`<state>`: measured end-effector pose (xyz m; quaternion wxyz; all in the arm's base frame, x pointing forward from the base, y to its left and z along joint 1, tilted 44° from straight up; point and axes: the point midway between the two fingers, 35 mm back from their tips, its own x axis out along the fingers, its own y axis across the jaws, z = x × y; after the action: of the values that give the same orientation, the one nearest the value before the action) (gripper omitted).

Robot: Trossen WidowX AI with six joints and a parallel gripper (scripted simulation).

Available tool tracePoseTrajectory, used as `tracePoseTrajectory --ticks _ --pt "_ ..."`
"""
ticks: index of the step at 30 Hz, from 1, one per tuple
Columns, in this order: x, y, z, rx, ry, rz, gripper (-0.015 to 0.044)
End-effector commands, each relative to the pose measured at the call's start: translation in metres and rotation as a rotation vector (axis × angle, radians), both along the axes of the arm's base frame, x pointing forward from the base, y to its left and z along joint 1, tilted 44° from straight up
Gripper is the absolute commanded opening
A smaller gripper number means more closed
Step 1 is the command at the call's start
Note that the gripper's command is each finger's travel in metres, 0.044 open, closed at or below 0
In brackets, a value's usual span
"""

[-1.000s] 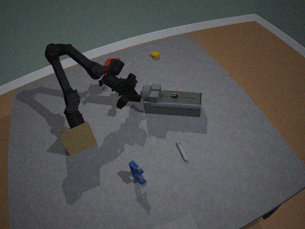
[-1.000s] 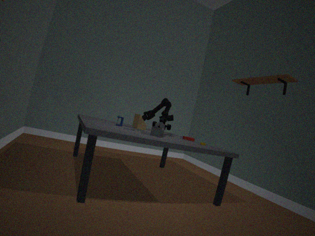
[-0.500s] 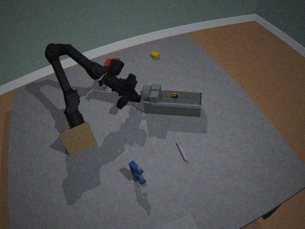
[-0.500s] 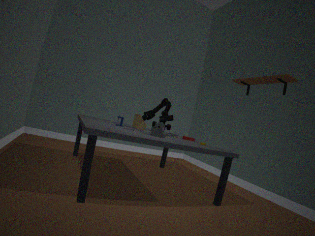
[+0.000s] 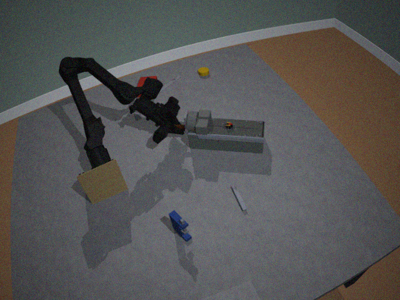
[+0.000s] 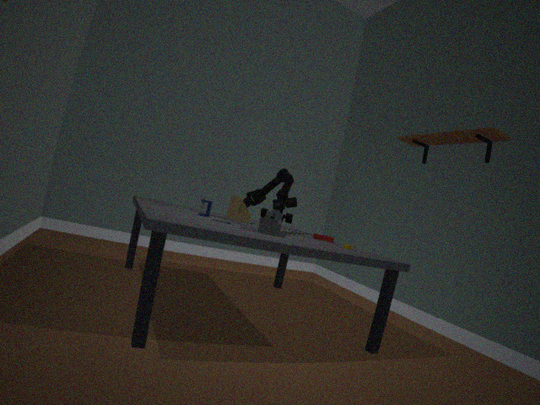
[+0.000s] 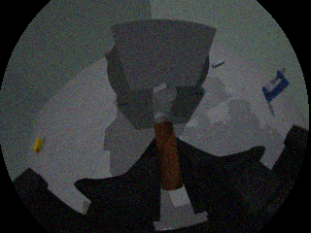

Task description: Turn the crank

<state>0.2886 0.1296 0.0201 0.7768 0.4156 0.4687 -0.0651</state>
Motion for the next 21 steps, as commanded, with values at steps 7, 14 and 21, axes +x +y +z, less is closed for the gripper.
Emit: tracePoseTrajectory --ticks 7,14,21 --pt "-0.0053 -0.0065 -0.0060 -0.015 0.018 -0.007 0.0000" --pt "-0.0062 -0.0085 -0.0062 -0.016 0.018 -0.007 0.0000" --pt "-0.0076 -0.0119 -0.0064 -0.016 0.018 -0.007 0.0000"
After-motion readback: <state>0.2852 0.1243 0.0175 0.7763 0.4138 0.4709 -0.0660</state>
